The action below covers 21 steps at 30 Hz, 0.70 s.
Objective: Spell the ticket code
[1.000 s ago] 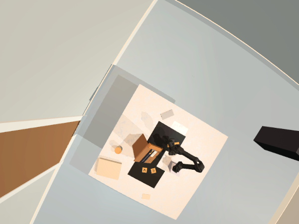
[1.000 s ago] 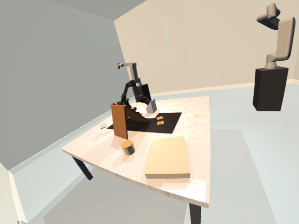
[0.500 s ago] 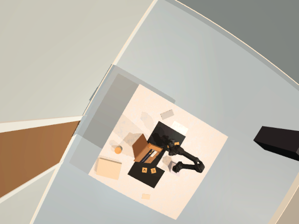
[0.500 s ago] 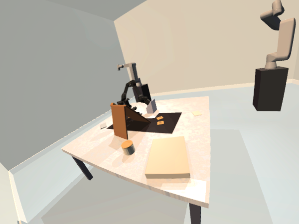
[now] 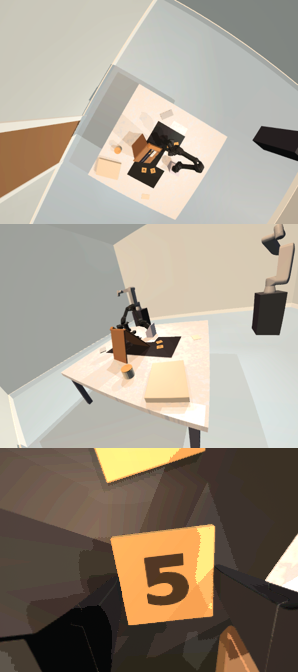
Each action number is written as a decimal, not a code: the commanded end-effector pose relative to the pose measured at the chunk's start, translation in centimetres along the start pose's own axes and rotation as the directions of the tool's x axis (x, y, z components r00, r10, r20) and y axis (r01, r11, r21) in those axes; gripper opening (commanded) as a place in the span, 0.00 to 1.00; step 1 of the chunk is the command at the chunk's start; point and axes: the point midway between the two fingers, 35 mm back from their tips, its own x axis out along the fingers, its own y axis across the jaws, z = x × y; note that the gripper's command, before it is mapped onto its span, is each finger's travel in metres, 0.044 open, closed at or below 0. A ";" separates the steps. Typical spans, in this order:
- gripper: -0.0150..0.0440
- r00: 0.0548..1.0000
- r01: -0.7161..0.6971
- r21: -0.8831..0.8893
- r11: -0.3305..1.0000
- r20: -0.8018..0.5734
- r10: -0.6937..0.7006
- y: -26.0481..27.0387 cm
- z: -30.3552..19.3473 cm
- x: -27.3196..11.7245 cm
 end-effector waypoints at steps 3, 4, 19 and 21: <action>0.25 1.000 -0.009 -0.009 1.000 -0.007 0.009 0.2 -0.2 -0.1; 0.25 1.000 -0.015 -0.017 1.000 -0.012 0.015 0.4 -0.4 -0.2; 0.25 0.969 -0.211 -0.186 0.960 -0.165 0.181 4.7 -5.3 -3.7; 0.25 0.961 -0.241 -0.206 0.948 -0.188 0.203 5.2 -6.1 -4.4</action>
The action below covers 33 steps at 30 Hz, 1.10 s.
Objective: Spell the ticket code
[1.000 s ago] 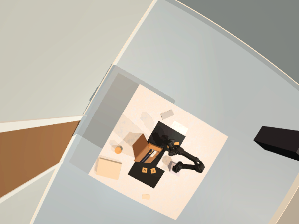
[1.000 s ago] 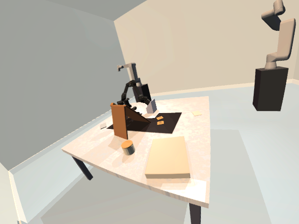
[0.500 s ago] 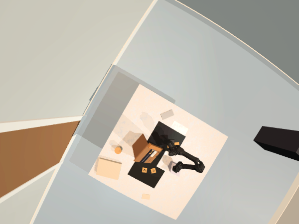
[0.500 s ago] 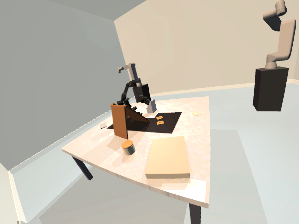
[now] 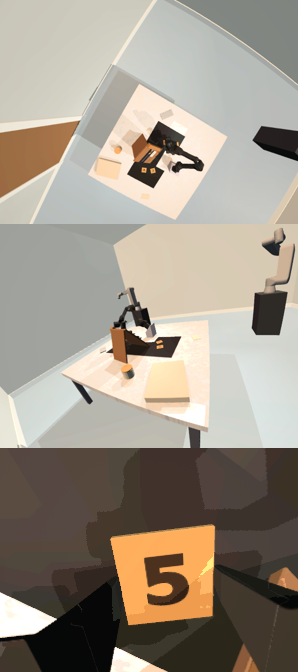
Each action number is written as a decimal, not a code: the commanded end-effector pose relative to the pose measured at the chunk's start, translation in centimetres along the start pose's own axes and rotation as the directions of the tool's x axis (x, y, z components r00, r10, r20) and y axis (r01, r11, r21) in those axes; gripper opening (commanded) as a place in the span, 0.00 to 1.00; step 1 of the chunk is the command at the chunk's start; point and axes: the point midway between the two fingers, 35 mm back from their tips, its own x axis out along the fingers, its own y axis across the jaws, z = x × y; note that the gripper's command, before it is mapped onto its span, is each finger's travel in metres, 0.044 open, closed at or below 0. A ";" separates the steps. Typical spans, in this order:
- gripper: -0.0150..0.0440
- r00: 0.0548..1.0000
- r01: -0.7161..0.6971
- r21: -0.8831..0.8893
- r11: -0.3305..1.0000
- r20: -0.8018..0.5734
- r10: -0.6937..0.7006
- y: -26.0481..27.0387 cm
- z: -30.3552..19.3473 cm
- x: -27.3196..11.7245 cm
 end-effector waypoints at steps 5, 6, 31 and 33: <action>0.25 0.991 -0.117 -0.101 0.988 -0.073 0.110 3.2 -2.8 -1.8; 0.25 0.989 -0.133 -0.112 0.985 -0.083 0.124 3.6 -3.1 -2.1; 0.25 0.849 -0.507 -0.305 0.806 -0.335 0.408 11.0 -11.6 -11.2; 0.25 0.832 -0.535 -0.313 0.785 -0.354 0.426 11.4 -12.3 -12.1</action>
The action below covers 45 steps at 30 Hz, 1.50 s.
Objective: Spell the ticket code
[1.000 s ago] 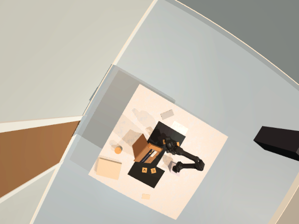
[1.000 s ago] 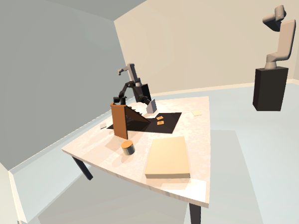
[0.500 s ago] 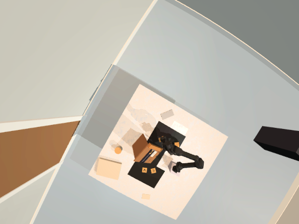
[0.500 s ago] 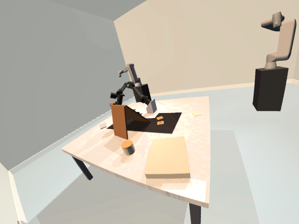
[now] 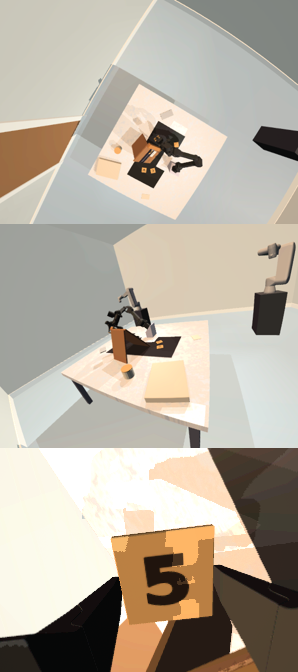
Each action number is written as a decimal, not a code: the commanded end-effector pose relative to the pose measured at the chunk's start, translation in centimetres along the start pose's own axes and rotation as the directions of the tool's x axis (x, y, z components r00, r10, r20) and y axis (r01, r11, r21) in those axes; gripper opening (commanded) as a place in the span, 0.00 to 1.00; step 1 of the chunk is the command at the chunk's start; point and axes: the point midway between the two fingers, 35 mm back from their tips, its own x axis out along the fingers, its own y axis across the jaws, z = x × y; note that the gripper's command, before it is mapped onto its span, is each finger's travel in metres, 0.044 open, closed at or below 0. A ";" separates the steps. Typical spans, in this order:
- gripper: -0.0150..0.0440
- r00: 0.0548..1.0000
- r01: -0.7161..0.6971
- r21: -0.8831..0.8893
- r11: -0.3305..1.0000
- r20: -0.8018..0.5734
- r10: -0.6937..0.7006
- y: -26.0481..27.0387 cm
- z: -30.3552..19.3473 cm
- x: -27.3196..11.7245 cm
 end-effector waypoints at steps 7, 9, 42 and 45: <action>0.25 0.988 -0.150 -0.093 0.984 -0.057 0.145 5.0 -2.6 -2.3; 0.25 0.982 -0.180 -0.109 0.978 -0.068 0.173 5.9 -3.1 -2.8; 0.25 0.953 -0.273 -0.543 0.794 -0.267 0.145 5.1 -18.4 -6.2; 0.25 0.957 -0.260 -0.603 0.754 -0.263 0.120 3.9 -20.2 -6.1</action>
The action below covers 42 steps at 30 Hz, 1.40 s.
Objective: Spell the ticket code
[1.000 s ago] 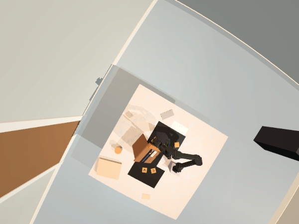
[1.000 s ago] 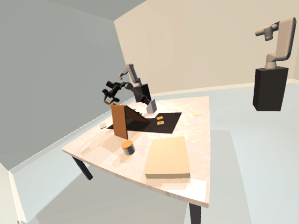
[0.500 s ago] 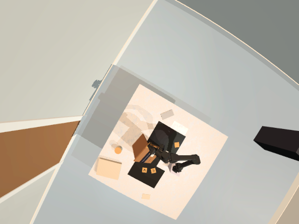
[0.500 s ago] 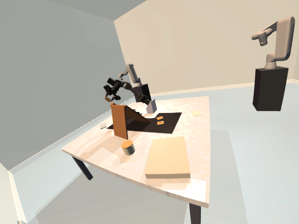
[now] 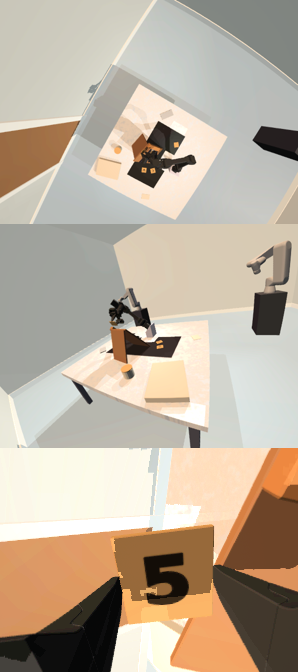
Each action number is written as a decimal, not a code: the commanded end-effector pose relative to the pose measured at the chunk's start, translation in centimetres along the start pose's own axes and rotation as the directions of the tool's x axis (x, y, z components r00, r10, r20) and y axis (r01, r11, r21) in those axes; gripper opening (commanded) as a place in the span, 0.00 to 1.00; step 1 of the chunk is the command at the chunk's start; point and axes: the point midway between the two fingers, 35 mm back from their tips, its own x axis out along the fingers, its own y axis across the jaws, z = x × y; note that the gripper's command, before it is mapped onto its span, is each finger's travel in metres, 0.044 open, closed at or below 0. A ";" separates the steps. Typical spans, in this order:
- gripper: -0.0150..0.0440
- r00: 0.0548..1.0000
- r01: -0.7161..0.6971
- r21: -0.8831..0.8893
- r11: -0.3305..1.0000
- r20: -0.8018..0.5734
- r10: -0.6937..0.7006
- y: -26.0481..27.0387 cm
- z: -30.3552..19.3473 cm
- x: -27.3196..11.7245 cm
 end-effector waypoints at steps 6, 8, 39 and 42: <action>0.25 0.998 0.059 -0.219 0.974 -0.023 -0.066 -0.1 -6.3 0.9; 0.25 0.997 0.070 -0.267 0.961 -0.024 -0.079 -0.3 -7.6 1.0; 0.25 0.983 0.151 -0.878 0.454 0.084 -0.165 -6.3 -26.0 0.0; 0.25 0.982 0.157 -0.911 0.381 0.104 -0.156 -7.2 -27.4 -0.2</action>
